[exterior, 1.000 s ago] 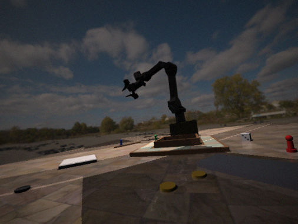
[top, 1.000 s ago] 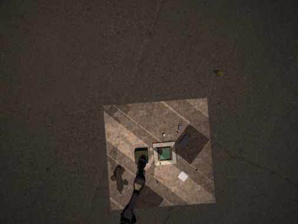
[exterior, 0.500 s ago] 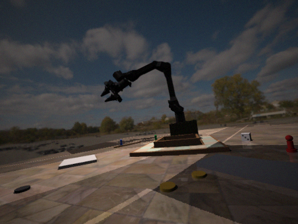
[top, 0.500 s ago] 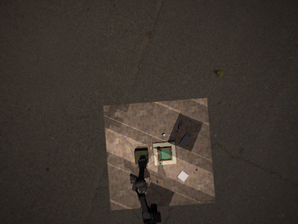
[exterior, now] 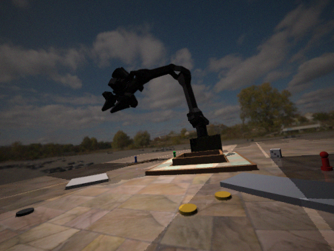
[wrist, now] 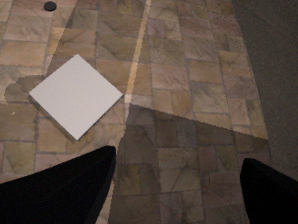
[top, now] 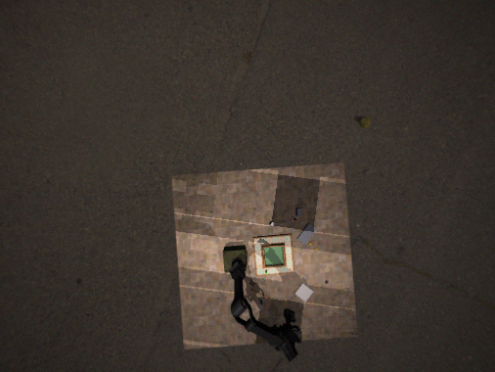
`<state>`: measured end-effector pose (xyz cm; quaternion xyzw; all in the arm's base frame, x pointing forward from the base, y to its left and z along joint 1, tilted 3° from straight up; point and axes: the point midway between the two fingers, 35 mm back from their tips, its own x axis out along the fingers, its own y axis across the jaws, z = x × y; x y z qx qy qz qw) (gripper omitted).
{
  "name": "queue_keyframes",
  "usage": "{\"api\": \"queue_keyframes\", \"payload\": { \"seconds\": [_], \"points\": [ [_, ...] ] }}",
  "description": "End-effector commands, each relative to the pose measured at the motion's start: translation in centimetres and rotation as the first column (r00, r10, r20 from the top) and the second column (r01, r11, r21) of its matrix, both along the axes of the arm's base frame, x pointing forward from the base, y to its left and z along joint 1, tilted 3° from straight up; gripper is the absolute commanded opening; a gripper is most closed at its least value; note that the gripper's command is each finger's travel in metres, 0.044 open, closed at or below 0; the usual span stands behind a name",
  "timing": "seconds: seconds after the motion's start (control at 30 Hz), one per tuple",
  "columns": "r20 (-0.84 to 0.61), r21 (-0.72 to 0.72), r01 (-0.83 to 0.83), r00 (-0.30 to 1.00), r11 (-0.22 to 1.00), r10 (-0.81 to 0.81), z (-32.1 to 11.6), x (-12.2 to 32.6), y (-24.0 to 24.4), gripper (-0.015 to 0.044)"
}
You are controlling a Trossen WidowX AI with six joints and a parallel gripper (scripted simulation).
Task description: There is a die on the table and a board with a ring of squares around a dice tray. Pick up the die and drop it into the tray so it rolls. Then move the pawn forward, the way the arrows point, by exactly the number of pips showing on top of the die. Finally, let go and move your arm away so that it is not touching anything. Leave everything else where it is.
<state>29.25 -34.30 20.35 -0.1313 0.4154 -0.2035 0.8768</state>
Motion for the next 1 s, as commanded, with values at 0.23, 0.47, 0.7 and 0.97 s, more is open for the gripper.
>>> {"api": "queue_keyframes", "payload": {
  "seconds": [0.23,0.47,0.7,0.97],
  "points": [
    [-0.034,0.393,0.004,0.999,0.92,0.01,-6.6,10.4,15.2,0.0275],
    [-0.163,0.546,0.071,0.986,0.835,0.022,-11.0,12.8,27.2,0.0275],
    [-0.312,0.606,0.232,0.949,0.761,-0.042,-14.3,11.1,39.3,0.0275],
    [-0.501,0.53,0.46,0.848,0.712,-0.175,-18.8,5.3,51.3,0.0275]
  ]
}}
